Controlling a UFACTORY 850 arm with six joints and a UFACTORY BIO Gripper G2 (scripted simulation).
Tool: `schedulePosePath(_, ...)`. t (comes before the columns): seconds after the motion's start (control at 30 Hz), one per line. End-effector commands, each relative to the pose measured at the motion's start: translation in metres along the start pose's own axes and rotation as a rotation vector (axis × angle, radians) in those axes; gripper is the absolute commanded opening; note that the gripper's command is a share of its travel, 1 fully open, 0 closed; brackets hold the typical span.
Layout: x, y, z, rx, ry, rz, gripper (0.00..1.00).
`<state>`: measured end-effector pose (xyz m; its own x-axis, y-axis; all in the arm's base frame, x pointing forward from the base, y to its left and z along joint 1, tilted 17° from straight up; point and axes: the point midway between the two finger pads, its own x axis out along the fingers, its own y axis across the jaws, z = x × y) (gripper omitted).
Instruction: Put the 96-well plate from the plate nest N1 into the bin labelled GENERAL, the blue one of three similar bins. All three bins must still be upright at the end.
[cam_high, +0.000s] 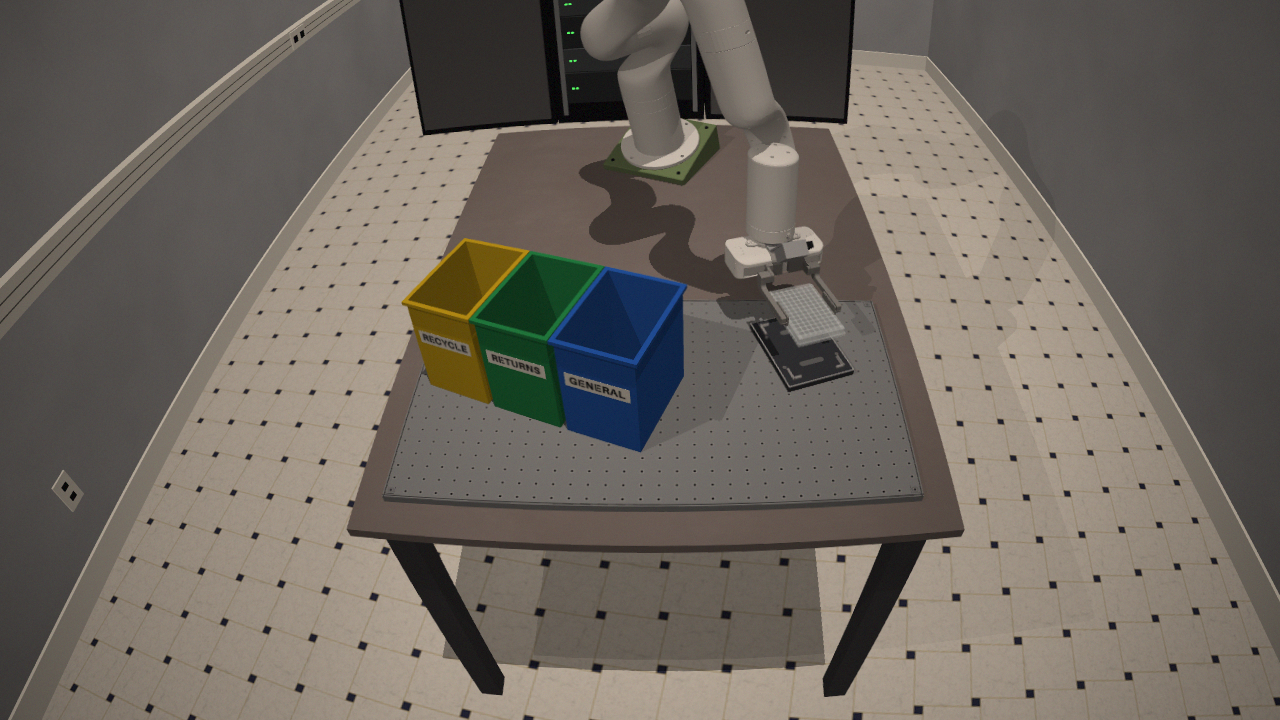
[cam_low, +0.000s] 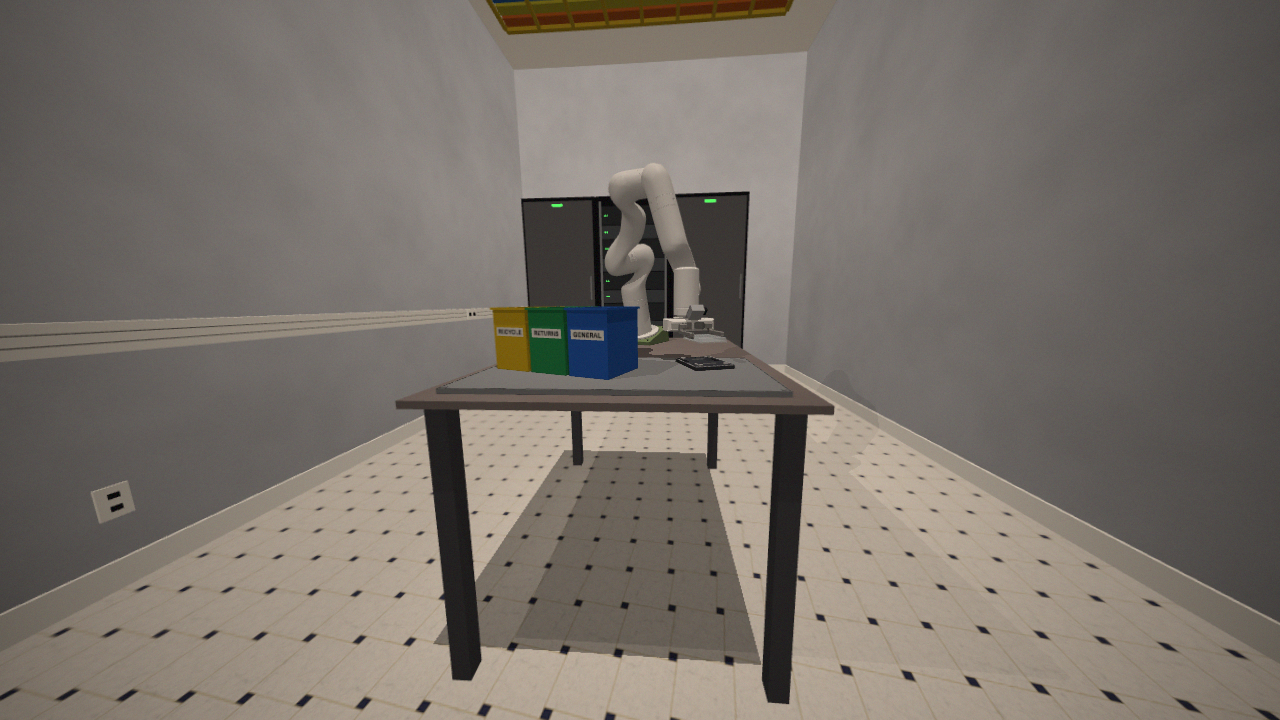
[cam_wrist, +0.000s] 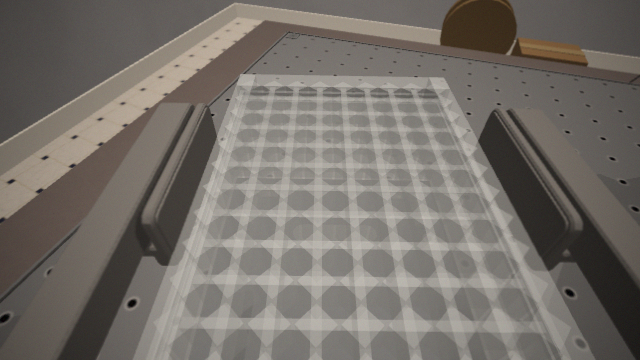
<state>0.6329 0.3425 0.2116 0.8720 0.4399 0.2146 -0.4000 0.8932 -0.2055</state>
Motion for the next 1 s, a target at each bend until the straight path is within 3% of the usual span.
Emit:
schedulePosePath(0.0,0.001,0.000,0.010,0.001,0.000,0.000,0.00)
schedulePosePath(0.97,0.001,0.000,0.052,0.001,-0.001,0.000,0.00)
